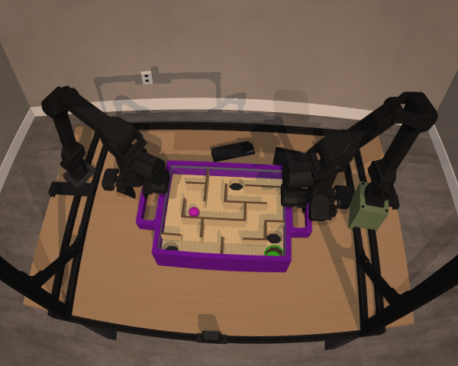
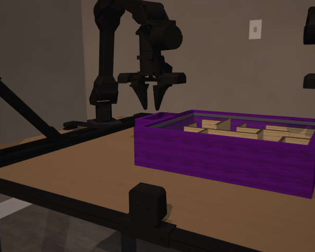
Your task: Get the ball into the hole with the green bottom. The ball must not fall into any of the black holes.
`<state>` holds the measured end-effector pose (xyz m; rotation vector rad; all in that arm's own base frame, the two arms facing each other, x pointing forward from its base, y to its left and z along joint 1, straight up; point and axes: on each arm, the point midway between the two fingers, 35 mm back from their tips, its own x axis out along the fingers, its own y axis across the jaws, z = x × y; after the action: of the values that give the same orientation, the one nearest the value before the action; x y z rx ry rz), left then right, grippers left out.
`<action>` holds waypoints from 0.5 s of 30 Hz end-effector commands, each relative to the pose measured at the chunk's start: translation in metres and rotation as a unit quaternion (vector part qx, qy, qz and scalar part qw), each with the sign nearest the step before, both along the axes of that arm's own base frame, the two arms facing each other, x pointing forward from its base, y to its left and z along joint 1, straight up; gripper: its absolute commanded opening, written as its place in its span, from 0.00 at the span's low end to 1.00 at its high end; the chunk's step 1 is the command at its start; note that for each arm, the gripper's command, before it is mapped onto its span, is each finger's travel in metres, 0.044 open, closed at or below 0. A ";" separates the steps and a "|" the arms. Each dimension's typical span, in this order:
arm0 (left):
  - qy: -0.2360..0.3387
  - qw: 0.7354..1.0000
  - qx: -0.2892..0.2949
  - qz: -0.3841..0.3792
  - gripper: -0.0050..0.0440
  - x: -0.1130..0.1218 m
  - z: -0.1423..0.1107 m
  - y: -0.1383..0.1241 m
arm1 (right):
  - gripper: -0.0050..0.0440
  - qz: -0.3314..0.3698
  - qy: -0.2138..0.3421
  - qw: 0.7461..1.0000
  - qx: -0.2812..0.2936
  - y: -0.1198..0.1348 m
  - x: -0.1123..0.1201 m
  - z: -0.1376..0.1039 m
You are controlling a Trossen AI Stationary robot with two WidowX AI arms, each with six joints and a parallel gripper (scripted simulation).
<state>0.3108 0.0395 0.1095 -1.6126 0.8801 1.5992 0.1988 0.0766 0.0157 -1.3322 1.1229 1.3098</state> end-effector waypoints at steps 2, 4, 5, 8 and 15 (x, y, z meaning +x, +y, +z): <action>0.005 1.000 -0.003 0.002 0.45 -0.001 -0.009 -0.001 | 0.45 0.002 0.007 1.000 0.000 0.000 -0.002 -0.010; 0.005 1.000 -0.003 0.002 0.45 -0.001 -0.012 -0.001 | 0.45 0.002 0.007 1.000 0.000 0.000 -0.001 -0.013; 0.005 1.000 -0.003 0.002 0.45 -0.001 -0.014 -0.001 | 0.45 0.002 0.007 1.000 0.000 0.000 -0.001 -0.015; 0.005 1.000 -0.003 0.002 0.45 -0.001 -0.019 -0.001 | 0.45 0.002 0.007 1.000 0.000 0.000 -0.001 -0.019; 0.005 1.000 -0.003 0.002 0.45 -0.001 -0.027 -0.001 | 0.45 0.002 0.007 1.000 0.000 0.000 -0.001 -0.028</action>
<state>0.3122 0.0395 0.0901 -1.6140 0.8799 1.5975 0.2029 0.0781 -0.0041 -1.3332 1.1172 1.3059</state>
